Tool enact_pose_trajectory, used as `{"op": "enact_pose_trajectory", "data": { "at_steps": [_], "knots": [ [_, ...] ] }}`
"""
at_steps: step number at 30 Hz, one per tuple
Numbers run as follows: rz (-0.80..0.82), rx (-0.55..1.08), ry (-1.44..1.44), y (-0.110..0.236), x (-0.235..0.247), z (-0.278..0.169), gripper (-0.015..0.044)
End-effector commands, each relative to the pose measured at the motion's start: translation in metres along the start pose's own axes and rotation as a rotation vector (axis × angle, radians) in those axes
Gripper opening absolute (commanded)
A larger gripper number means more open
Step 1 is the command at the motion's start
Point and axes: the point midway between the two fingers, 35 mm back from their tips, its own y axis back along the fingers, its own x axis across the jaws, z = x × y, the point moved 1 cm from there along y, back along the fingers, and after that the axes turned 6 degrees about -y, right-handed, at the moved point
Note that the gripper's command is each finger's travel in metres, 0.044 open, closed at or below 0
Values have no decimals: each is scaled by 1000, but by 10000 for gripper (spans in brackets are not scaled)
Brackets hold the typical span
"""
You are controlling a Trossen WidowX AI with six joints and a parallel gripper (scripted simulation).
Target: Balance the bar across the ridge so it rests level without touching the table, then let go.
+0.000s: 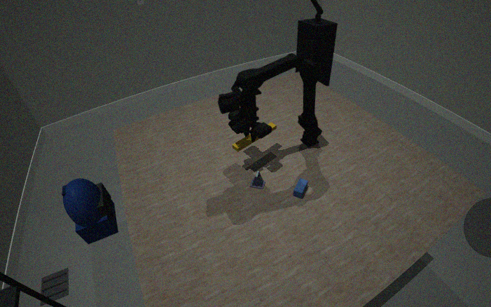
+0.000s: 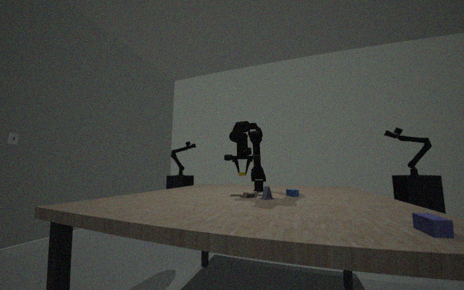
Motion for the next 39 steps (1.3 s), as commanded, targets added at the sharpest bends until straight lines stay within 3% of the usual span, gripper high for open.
{"op": "enact_pose_trajectory", "data": {
  "at_steps": [1, 35, 39],
  "knots": [
    [-1, 2, -67, 2, 7, 9, 0],
    [9, 0, -987, 4, 103, 81, 0],
    [9, 0, -988, 2, 103, 81, 0]
  ]
}}
